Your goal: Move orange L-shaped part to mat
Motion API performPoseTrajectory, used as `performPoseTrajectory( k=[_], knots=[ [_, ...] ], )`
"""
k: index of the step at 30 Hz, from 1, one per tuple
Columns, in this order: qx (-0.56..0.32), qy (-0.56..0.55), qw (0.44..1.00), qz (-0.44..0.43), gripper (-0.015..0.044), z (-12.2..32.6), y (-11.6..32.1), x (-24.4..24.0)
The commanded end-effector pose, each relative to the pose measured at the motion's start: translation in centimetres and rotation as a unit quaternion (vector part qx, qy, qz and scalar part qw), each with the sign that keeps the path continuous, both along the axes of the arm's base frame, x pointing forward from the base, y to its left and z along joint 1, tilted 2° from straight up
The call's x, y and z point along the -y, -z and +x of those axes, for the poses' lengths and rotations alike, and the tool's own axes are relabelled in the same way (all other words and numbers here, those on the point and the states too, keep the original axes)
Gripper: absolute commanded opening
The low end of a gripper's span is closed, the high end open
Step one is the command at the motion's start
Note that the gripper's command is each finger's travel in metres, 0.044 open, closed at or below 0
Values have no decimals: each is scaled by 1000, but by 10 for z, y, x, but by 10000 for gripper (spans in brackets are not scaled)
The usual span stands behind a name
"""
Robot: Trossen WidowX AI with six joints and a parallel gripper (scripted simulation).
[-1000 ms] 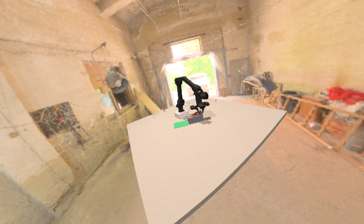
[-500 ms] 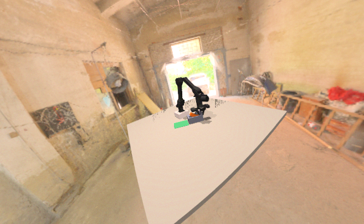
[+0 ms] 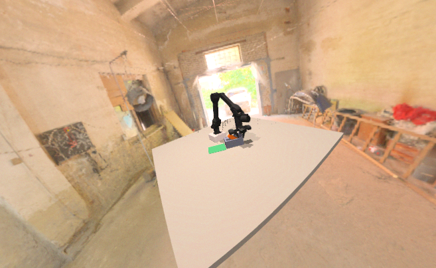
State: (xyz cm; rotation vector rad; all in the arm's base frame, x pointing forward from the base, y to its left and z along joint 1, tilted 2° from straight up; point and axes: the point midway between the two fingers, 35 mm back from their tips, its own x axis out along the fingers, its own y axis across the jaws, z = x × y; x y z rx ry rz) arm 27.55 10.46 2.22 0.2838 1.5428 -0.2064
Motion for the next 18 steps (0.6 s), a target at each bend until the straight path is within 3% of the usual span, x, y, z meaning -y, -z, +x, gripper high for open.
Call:
performPoseTrajectory(
  k=[1, 12, 18],
  knots=[
    [0, 0, 1000, 0, 180, 0, 0, 0],
    [-2, 2, 1000, -3, 180, 3, -16, -10],
    [-2, 2, 1000, -3, 180, 3, -81, 0]
  ],
)
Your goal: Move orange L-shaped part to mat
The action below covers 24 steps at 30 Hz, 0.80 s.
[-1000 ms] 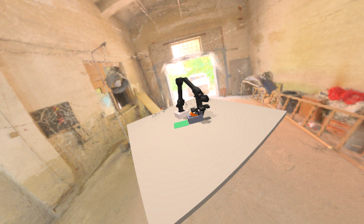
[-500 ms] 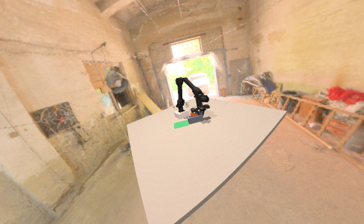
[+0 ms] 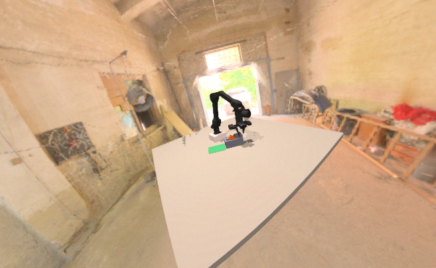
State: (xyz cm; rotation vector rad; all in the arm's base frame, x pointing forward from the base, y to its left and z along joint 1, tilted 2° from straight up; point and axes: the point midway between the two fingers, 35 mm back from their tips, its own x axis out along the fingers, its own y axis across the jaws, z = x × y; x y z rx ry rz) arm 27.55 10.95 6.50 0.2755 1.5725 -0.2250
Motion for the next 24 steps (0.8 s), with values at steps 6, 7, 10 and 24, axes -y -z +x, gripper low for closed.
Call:
performPoseTrajectory(
  k=[6, 7, 10, 24],
  knots=[
    [14, 0, 1000, 3, 180, -3, -66, 10],
    [14, 0, 1000, 3, 180, -3, -66, 10],
    [21, 2, 1000, 7, 180, 0, -66, 8],
    [21, 2, 1000, 7, 180, 0, -66, 8]
  ],
)
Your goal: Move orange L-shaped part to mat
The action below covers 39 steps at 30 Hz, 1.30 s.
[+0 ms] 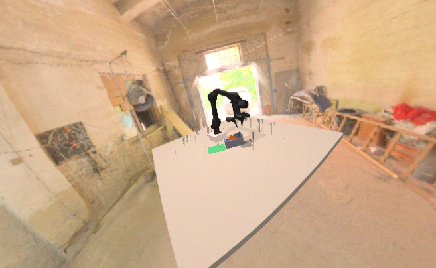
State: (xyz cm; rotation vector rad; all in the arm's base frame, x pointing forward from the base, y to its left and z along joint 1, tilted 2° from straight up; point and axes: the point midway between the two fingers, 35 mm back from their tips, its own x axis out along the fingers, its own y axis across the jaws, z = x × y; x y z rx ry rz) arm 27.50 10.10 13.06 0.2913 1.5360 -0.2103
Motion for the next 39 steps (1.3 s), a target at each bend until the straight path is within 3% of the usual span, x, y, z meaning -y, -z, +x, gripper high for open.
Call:
performPoseTrajectory(
  k=[1, 9, 13, 16, 23, 30, 39],
  knots=[
    [2, 0, 1000, 1, 180, 0, 0, 0],
    [2, 0, 1000, 1, 180, 0, 0, 0],
    [4, -66, 998, -2, 280, 0, 0, 7],
    [9, -177, 984, -7, 280, -1, 0, 19],
    [17, -454, 890, -16, 280, -6, 1, 50],
    [23, -688, 725, -21, 280, -15, 3, 78],
    [24, -707, 706, -21, 280, -16, 3, 81]
  ],
)
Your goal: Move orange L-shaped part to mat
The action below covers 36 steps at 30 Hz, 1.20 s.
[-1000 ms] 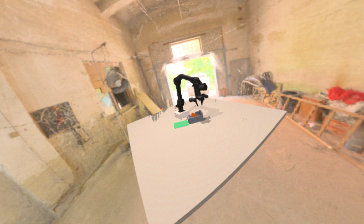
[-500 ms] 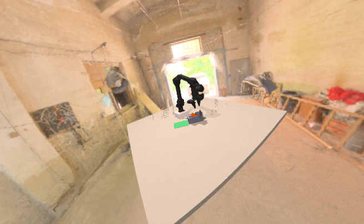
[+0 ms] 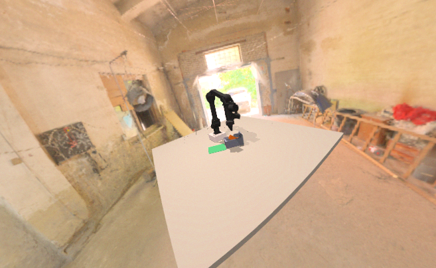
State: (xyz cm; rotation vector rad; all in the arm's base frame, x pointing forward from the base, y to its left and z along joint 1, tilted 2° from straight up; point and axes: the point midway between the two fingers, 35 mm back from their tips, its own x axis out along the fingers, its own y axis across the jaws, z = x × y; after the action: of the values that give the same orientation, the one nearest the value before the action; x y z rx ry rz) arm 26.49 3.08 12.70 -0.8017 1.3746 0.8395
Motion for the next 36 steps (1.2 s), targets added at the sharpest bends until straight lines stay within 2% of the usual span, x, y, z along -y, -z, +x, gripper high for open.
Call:
performPoseTrajectory(
  k=[1, 6, 13, 36],
  knots=[
    [3, -97, 995, -5, 280, -6, -1, 10],
    [3, -97, 995, -4, 280, -6, 3, 10],
    [3, -97, 995, -4, 280, -5, 30, 10],
    [3, -97, 995, -4, 280, -4, 62, 8]
  ],
)
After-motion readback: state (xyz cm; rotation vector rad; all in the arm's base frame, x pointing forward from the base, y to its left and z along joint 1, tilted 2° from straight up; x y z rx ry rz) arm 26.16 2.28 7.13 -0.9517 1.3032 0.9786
